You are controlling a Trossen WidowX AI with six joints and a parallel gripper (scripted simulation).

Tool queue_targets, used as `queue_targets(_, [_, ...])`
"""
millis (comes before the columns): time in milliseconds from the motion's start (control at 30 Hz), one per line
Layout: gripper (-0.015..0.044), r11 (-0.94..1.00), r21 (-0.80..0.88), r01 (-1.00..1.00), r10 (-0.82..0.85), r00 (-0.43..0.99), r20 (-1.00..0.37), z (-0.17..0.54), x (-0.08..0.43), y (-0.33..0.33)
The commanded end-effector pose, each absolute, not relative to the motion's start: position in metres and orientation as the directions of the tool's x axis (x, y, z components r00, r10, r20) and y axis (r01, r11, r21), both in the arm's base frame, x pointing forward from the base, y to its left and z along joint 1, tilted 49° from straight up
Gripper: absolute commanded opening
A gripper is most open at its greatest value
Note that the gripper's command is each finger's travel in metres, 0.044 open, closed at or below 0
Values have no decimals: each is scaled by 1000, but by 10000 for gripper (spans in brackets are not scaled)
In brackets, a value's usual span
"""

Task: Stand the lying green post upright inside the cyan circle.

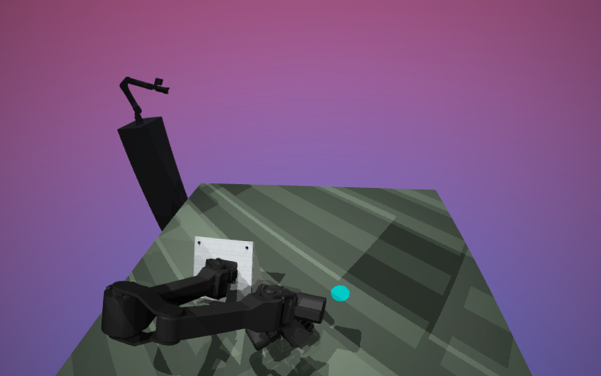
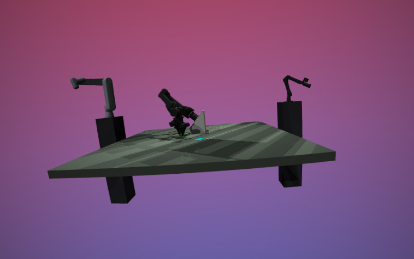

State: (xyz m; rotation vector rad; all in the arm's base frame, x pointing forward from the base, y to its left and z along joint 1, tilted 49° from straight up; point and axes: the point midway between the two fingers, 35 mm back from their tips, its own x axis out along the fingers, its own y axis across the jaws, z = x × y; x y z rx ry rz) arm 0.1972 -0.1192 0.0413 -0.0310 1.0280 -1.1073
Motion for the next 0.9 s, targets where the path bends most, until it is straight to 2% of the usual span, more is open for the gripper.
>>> queue_targets(0, [101, 493, -498, 714, -750, 58, -659, 40, 195, -121])
queue_targets(100, [23, 493, -498, 714, -750, 58, -659, 40, 195, -121])
queue_targets(867, [23, 511, -483, 711, -728, 60, -683, 69, 201, -77])
